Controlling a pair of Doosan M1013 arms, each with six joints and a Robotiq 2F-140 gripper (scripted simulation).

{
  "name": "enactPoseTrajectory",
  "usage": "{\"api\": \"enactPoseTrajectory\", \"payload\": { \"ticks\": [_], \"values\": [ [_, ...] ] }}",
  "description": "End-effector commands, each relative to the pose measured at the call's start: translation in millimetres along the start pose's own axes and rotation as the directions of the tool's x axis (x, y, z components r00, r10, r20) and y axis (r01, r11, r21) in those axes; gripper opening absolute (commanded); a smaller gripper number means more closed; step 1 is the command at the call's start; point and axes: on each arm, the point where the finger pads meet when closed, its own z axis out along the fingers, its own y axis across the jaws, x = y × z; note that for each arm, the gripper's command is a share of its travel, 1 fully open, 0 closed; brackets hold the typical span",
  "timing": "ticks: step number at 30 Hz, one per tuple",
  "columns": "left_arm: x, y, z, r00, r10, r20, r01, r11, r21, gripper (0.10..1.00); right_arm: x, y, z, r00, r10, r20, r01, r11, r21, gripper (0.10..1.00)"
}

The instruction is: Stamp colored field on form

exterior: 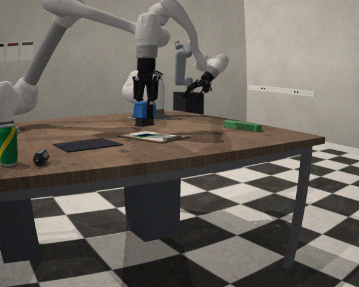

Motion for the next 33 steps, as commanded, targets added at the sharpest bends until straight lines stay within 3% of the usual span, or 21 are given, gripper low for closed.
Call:
{"api": "enactPoseTrajectory", "payload": {
  "ticks": [1, 15, 25, 33],
  "values": [
    [1, 2, -4, 1.000, 0.005, -0.002, -0.005, 1.000, -0.009, 1.000, 1, 0, -3, 1.000, 0.007, -0.001, -0.007, 1.000, -0.002, 0.267],
    [1, 2, -4, 1.000, 0.005, -0.002, -0.005, 1.000, -0.009, 1.000, -22, 2, -3, 0.999, 0.032, -0.002, -0.032, 0.999, -0.005, 0.267],
    [1, 2, -4, 1.000, 0.005, -0.002, -0.005, 1.000, -0.009, 1.000, -64, 4, -3, 0.997, 0.076, -0.002, -0.076, 0.997, -0.005, 0.267],
    [1, 2, -4, 1.000, 0.005, -0.002, -0.005, 1.000, -0.009, 1.000, -124, 2, -4, 0.990, 0.139, -0.002, -0.139, 0.990, -0.005, 0.267]
  ]
}}
